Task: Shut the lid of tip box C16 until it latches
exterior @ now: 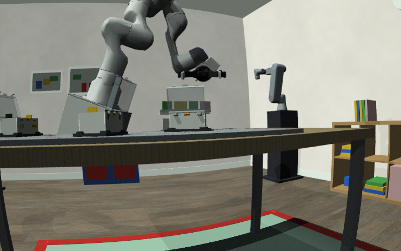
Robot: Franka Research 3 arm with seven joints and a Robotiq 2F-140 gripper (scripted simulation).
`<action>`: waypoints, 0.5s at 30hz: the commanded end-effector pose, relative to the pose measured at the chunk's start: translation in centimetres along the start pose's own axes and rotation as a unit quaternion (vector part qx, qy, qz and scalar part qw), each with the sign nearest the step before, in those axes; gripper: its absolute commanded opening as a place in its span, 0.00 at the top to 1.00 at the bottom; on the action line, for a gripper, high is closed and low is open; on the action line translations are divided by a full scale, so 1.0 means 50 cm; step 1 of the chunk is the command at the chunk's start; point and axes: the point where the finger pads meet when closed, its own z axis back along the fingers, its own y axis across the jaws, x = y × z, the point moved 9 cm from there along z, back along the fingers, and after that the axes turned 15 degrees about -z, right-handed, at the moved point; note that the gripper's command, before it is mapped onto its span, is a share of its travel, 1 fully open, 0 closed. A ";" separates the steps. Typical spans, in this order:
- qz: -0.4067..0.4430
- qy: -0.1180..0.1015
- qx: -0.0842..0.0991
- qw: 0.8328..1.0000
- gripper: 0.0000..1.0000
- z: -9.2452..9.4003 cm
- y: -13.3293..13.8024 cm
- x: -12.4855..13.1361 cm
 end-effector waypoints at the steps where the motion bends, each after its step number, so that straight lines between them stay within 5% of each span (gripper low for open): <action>1: -0.016 -0.011 0.001 1.000 0.00 -0.004 0.008 0.040; 15: -0.016 -0.011 0.001 1.000 0.00 -0.032 0.034 0.154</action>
